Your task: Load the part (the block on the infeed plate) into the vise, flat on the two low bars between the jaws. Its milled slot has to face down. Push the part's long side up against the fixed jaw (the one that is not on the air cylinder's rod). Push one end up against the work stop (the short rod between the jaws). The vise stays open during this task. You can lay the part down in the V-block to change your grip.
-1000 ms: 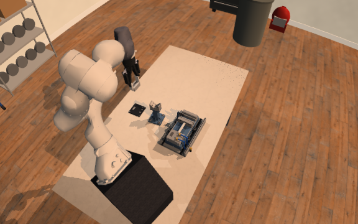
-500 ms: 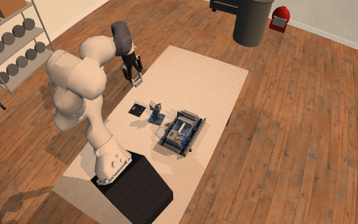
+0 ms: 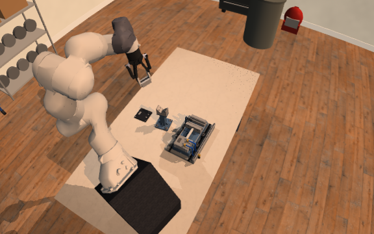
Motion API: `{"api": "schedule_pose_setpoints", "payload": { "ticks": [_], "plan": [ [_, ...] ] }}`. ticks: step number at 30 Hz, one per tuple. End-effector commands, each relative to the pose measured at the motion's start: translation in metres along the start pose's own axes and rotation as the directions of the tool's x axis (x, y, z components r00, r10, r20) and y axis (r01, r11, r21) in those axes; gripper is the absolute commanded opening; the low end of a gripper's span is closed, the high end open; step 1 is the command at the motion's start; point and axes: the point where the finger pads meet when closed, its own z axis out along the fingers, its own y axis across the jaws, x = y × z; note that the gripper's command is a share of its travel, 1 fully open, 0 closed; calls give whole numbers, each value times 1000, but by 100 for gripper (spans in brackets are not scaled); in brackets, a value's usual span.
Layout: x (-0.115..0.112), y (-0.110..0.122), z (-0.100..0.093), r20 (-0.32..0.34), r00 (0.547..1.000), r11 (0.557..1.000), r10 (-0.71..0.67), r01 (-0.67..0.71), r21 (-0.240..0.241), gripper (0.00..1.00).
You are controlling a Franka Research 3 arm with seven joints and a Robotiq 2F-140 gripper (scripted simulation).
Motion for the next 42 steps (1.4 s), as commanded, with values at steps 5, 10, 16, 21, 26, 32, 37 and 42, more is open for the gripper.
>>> {"api": "schedule_pose_setpoints", "payload": {
  "ticks": [5,10,16,21,26,32,37,42],
  "plan": [
    [-5,3,-12,17,974,974,225,-225,-21,0],
    [-10,6,-19,28,941,941,337,-336,-41,0],
    [-14,8,-23,35,901,901,432,-429,-56,0],
    [-18,9,-25,40,851,851,523,-520,-71,0],
    [-22,10,-26,43,793,793,608,-603,-84,0],
    [-26,12,-25,44,721,721,692,-686,-96,0],
    [-30,13,-23,44,646,647,762,-755,-105,0],
    [-34,14,-20,44,564,565,825,-817,-113,0]
  ]
}}
